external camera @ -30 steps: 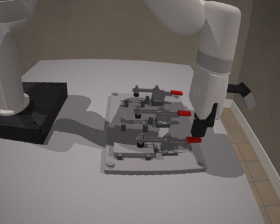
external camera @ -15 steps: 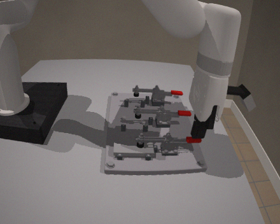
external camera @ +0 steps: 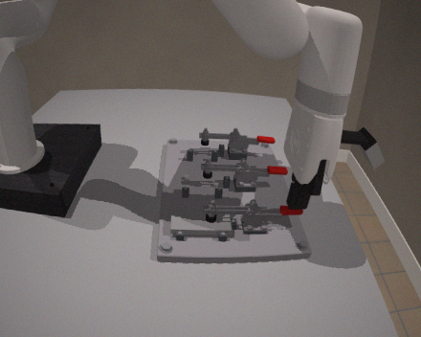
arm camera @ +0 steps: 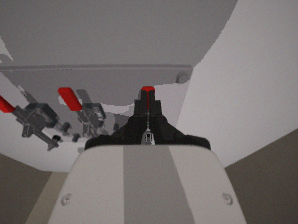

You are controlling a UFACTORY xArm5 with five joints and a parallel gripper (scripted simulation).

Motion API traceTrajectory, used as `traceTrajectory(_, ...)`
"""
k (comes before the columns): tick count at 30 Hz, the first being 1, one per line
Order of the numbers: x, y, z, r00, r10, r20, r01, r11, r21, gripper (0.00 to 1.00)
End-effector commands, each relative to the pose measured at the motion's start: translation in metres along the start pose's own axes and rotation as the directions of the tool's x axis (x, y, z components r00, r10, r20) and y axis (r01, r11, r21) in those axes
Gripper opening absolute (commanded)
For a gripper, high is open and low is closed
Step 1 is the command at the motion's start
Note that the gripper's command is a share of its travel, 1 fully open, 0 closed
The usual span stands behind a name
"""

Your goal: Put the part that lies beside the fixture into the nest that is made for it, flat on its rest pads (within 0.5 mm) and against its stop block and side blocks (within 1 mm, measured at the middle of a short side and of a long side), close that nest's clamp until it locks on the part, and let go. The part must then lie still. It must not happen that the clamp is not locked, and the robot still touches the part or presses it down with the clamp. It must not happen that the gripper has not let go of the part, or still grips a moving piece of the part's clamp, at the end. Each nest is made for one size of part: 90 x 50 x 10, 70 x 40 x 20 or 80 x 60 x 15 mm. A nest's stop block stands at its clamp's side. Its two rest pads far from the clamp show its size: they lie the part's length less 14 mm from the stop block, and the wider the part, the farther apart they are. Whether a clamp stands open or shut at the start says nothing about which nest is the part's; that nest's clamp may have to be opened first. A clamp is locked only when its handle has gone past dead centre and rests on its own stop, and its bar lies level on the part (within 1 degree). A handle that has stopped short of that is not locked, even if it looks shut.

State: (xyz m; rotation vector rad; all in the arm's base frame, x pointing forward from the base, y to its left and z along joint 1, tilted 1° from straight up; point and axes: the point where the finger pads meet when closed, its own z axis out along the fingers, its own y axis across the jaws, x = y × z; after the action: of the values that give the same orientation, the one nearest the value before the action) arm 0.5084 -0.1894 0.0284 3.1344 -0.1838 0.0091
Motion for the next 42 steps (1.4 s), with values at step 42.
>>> traceTrajectory(42,0.0014,0.0004,0.0027,1.000,0.000,-0.004,0.000,1.000,-0.001,0.00)
